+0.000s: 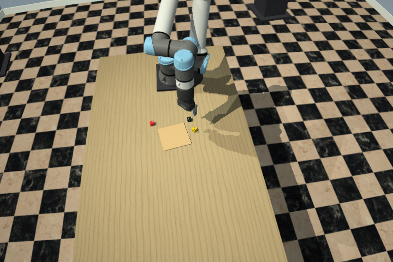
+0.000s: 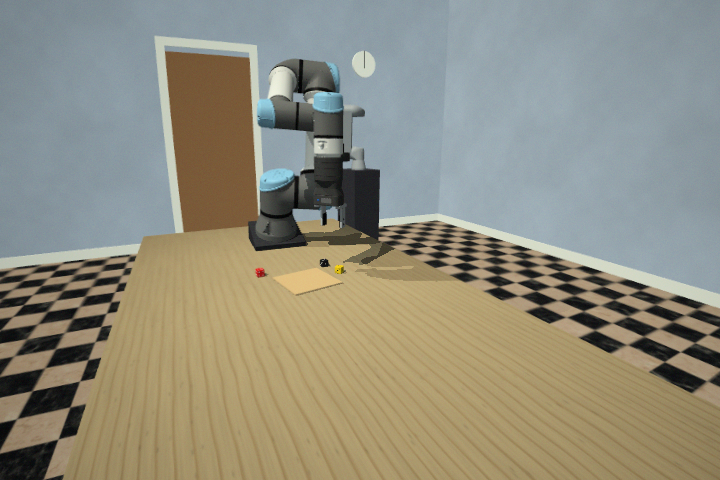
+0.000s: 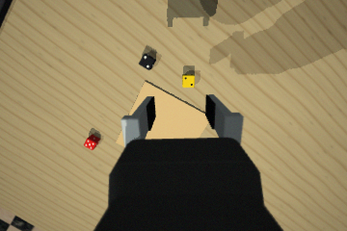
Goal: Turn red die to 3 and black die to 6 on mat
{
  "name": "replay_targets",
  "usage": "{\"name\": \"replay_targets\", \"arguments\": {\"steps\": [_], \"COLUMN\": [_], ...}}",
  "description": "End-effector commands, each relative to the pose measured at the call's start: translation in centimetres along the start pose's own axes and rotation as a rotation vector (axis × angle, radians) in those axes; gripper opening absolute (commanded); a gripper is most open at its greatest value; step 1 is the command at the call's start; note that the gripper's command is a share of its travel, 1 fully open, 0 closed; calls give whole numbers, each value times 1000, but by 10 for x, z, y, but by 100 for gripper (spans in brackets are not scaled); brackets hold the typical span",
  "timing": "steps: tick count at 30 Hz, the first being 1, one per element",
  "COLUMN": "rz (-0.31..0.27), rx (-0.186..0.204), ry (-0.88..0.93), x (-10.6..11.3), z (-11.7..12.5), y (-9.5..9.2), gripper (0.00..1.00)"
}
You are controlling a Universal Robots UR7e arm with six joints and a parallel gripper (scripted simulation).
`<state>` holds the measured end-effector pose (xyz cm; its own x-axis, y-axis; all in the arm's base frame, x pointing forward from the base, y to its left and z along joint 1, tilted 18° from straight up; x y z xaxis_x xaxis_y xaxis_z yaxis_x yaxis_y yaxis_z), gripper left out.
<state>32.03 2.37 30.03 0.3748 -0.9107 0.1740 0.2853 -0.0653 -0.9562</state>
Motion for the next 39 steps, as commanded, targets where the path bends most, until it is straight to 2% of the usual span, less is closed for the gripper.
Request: {"name": "replay_targets", "arguments": {"steps": [1,8,10,23,39], "rz": [9,17,17,18,4], "rx": [-12,-21,-21,-11,13], "ry": [73,194,194,437,592], "x": [22,56,56,105,127], "z": [-18,-49,-49,-115,-159], "y": [4,8,8,10,9], "gripper": [100,100,100,100,100]}}
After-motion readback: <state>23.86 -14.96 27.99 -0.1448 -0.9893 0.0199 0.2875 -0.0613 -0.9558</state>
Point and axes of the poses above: the point where the finger pads meet when closed, its own y axis out along the fingers, its own z axis across the jaws, x = y × z, the point moved 8 cm from there along -y, back along the fingers, and after that the axes turned 8 degrees about y, right-handed, at the moved point
